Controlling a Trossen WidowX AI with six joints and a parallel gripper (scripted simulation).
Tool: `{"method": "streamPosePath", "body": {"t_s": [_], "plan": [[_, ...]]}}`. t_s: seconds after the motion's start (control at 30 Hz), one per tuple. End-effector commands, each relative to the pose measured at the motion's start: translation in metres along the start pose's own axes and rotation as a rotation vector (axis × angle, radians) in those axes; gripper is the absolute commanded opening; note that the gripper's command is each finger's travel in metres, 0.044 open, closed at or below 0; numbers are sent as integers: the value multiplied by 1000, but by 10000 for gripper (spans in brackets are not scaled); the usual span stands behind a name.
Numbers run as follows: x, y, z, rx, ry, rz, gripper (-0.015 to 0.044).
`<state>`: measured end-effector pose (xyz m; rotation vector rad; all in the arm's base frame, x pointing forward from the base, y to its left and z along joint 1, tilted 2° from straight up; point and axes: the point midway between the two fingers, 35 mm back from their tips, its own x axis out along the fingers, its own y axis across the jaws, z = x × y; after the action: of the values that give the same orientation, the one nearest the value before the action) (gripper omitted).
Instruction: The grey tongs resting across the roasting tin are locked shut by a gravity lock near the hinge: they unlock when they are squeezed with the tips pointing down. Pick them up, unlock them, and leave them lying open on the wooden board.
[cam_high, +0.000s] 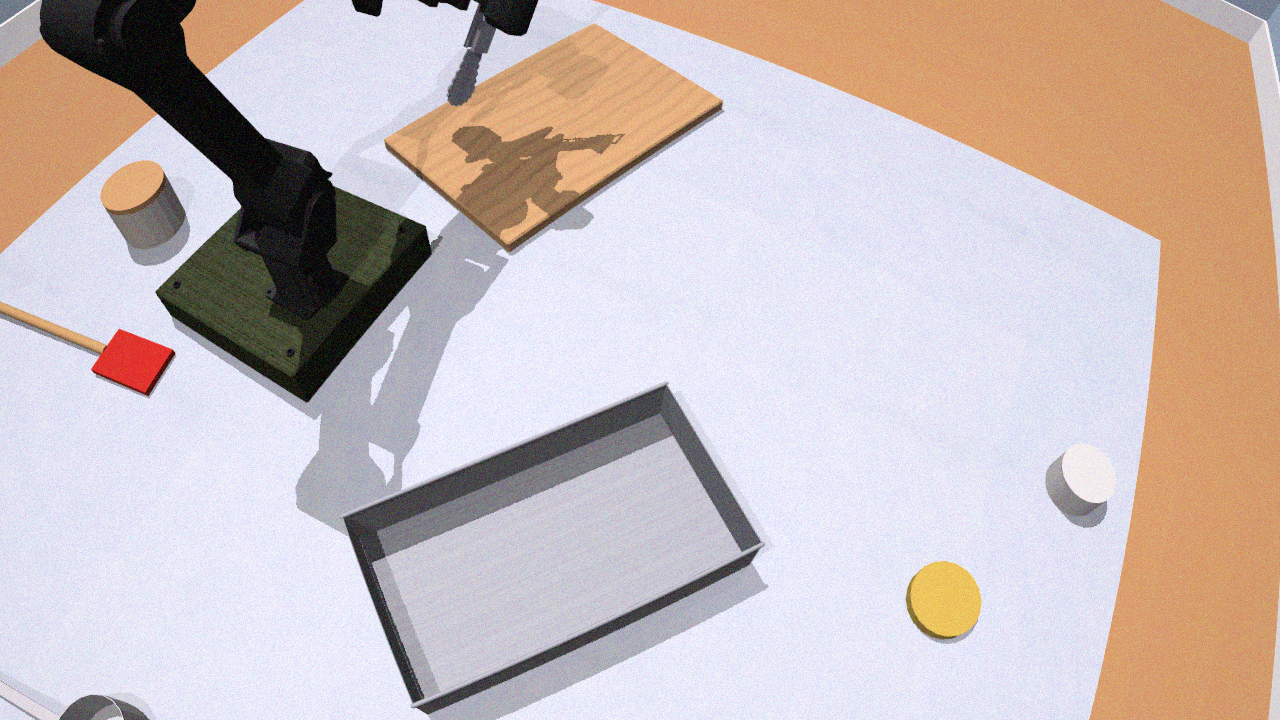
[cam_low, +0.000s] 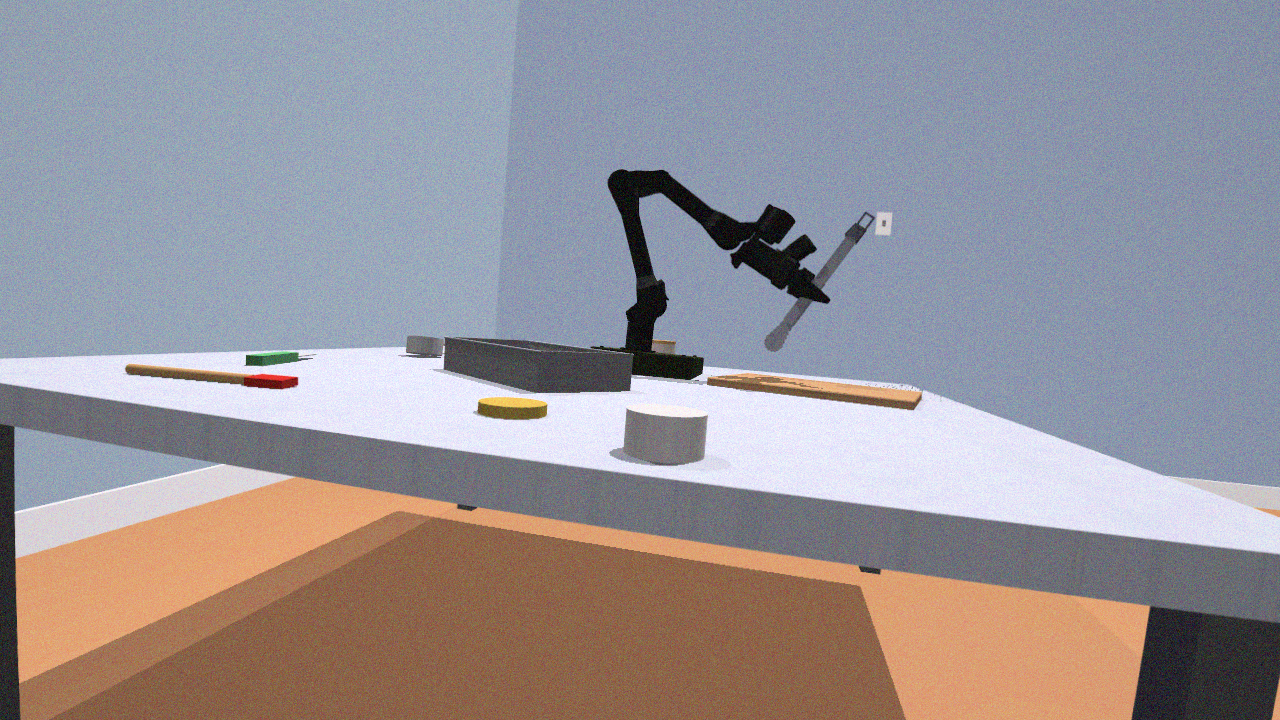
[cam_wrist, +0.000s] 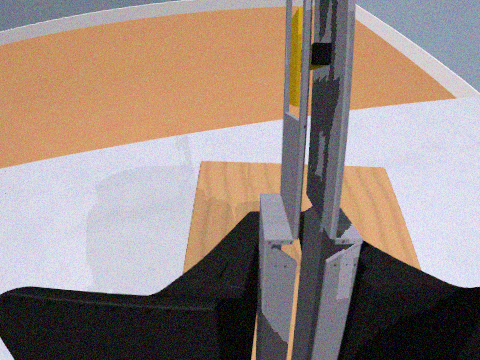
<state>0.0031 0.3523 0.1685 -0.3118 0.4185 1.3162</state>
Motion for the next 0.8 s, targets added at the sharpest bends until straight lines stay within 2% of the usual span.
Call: {"method": "streamPosePath", "body": {"t_s": [0.0,0.17,0.77], "plan": [[-11,-2,7,18,-90,-1,-150],[-21,-5,8,38,-169,-2,-150],[-22,-5,8,39,-172,-2,-150]]}}
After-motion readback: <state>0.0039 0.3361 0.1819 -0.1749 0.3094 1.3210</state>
